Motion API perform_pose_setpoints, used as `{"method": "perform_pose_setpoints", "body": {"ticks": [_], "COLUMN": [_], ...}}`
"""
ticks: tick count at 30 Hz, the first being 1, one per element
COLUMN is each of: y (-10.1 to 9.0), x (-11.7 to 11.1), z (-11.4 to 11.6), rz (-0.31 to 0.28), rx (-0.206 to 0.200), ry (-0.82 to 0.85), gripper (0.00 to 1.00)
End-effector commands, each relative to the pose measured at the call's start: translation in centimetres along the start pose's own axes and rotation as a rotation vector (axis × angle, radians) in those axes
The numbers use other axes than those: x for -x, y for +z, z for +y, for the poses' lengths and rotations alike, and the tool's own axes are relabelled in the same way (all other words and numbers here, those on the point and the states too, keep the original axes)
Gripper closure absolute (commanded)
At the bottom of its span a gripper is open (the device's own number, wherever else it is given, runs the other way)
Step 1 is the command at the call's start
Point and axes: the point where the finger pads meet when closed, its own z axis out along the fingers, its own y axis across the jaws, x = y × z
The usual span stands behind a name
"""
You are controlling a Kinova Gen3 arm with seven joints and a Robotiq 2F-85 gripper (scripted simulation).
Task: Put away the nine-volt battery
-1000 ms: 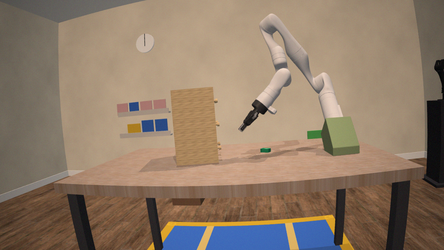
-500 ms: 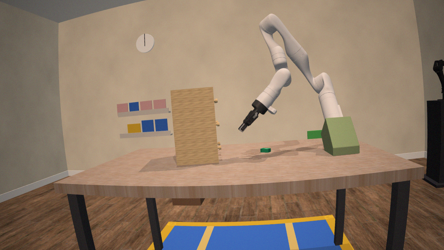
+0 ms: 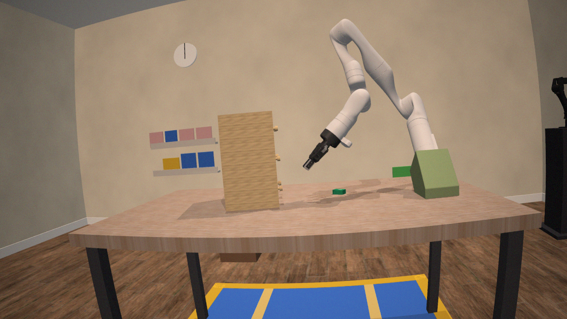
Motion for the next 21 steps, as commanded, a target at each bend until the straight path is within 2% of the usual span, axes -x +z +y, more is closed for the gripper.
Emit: {"method": "perform_pose_setpoints", "body": {"ticks": [1,12,14,21], "y": [1.1,6.8,6.8,8.8], "x": [0.2,-0.3,-0.3,-0.3], "z": [0.1,-0.2,-0.2,0.0], "rz": [-0.007,-0.004,-0.004,-0.008], "rx": [0.000,-0.003,-0.003,0.000], "ry": [0.013,0.016,0.016,0.013], "gripper": [0.67,0.67,0.67,0.67]}}
